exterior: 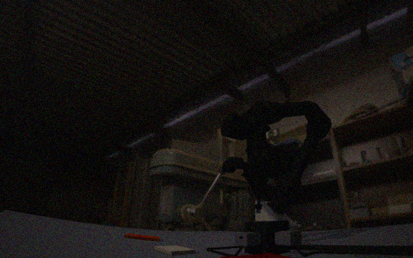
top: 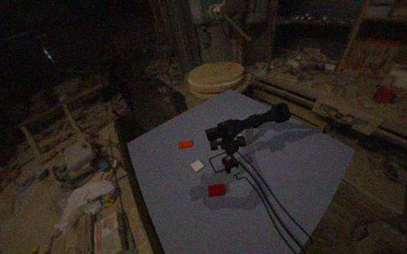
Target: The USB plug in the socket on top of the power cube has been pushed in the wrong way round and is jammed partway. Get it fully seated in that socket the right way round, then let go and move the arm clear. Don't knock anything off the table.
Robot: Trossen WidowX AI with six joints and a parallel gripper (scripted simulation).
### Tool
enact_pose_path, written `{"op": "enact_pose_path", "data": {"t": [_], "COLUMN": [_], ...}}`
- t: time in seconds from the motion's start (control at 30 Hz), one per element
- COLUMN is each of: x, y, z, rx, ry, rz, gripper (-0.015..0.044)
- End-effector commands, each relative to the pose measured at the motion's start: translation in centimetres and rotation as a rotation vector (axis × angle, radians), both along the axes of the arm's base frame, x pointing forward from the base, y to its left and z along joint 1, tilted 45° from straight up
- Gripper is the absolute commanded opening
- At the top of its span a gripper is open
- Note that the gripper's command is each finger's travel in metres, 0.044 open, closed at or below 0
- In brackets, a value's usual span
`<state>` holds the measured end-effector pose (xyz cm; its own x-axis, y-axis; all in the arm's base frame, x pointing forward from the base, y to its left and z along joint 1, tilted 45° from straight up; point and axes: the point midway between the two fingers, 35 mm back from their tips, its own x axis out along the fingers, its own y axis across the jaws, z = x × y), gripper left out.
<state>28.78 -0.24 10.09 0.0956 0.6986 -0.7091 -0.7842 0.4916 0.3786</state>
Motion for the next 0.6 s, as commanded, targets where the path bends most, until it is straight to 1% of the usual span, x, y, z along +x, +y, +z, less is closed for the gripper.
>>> {"op": "enact_pose_path", "data": {"t": [0.0,0.3,0.57], "x": [-0.03,-0.03,-0.03], "y": [0.02,0.02,0.02], "z": [-0.04,-0.04,-0.04], "rx": [-0.011,-0.032,-0.033], "ry": [-0.085,-0.237,-0.24], "rz": [0.087,0.242,0.245], "gripper": [0.0,0.0,0.0]}}
